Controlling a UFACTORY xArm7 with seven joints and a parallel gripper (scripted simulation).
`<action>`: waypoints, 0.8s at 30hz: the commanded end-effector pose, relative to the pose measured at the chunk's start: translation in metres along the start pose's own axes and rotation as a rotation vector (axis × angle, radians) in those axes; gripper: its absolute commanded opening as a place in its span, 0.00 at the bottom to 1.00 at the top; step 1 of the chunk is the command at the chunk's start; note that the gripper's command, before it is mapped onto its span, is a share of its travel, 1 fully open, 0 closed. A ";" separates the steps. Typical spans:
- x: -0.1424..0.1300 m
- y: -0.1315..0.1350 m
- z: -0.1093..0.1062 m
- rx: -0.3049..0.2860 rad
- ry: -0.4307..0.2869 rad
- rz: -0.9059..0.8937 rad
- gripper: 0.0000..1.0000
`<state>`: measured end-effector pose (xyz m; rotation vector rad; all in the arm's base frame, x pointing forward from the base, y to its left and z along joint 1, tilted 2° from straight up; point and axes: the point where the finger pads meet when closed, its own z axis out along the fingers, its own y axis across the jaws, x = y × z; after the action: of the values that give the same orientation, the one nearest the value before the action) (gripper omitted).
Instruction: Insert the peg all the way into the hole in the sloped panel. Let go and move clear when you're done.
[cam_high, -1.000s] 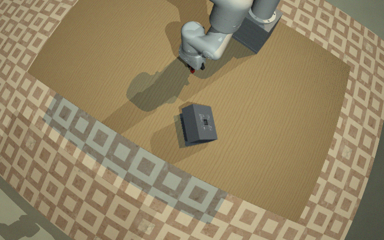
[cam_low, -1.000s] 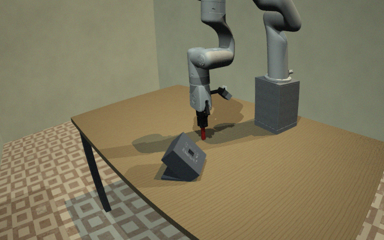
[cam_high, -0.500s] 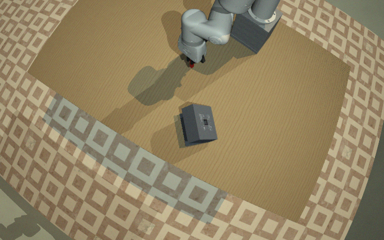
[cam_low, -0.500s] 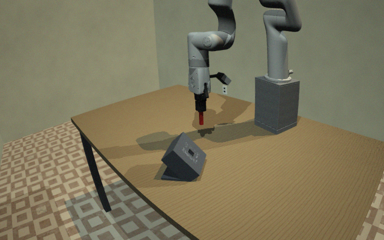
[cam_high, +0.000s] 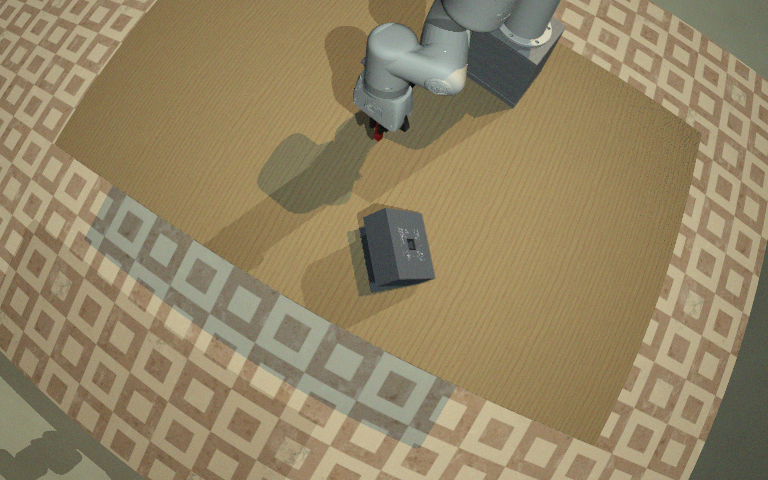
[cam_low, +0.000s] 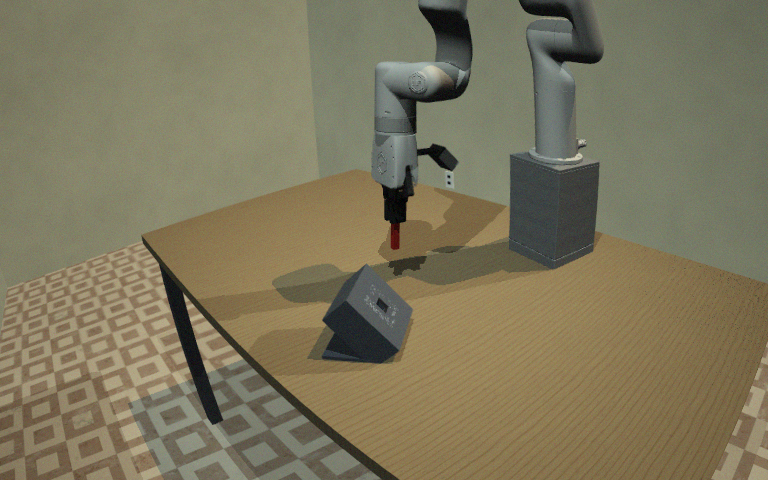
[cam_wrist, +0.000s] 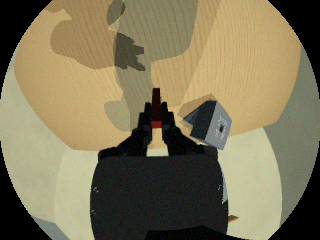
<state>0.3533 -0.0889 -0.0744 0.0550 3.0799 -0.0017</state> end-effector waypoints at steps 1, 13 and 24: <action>-0.014 0.003 0.000 0.035 -0.033 -0.041 0.00; -0.036 0.011 -0.001 0.100 -0.083 -0.117 0.00; -0.055 0.020 -0.003 0.158 -0.125 -0.184 0.00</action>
<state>0.4015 -0.0726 -0.0695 -0.1876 2.9623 -0.2187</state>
